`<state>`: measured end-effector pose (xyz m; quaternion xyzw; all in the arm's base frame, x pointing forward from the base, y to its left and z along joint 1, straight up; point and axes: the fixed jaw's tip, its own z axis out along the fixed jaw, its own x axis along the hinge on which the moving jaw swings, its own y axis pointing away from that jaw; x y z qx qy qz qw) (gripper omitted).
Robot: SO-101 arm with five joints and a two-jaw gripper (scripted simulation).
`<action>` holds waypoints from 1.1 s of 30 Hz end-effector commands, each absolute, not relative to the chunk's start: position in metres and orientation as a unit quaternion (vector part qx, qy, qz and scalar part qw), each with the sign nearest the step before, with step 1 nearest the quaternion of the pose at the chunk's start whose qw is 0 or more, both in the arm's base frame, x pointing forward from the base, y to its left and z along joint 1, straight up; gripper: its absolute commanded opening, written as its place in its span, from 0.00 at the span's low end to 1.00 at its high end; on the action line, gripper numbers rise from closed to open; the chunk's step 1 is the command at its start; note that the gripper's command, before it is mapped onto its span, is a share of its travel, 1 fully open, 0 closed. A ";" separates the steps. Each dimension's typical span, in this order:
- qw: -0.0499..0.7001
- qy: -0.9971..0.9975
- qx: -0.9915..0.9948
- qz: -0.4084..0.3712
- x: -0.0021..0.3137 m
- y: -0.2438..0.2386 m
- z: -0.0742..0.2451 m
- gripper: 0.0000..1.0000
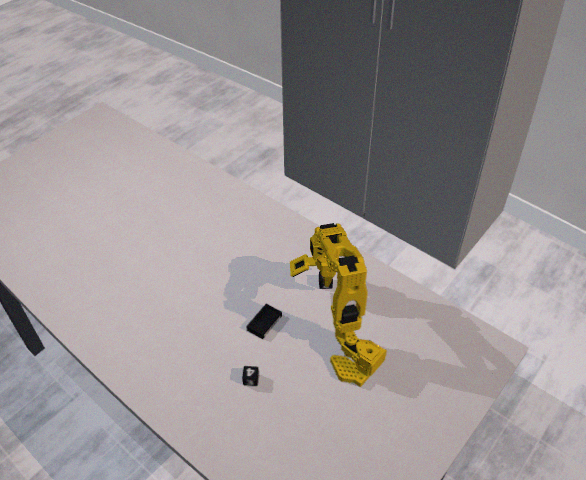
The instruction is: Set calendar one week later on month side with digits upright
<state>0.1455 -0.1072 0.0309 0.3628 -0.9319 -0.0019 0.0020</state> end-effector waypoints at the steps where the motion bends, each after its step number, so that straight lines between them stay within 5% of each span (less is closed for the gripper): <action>1: -0.006 -0.932 0.363 0.009 0.147 -0.110 0.029 0.35; 33: -0.006 -0.932 0.363 0.009 0.148 -0.110 0.019 0.33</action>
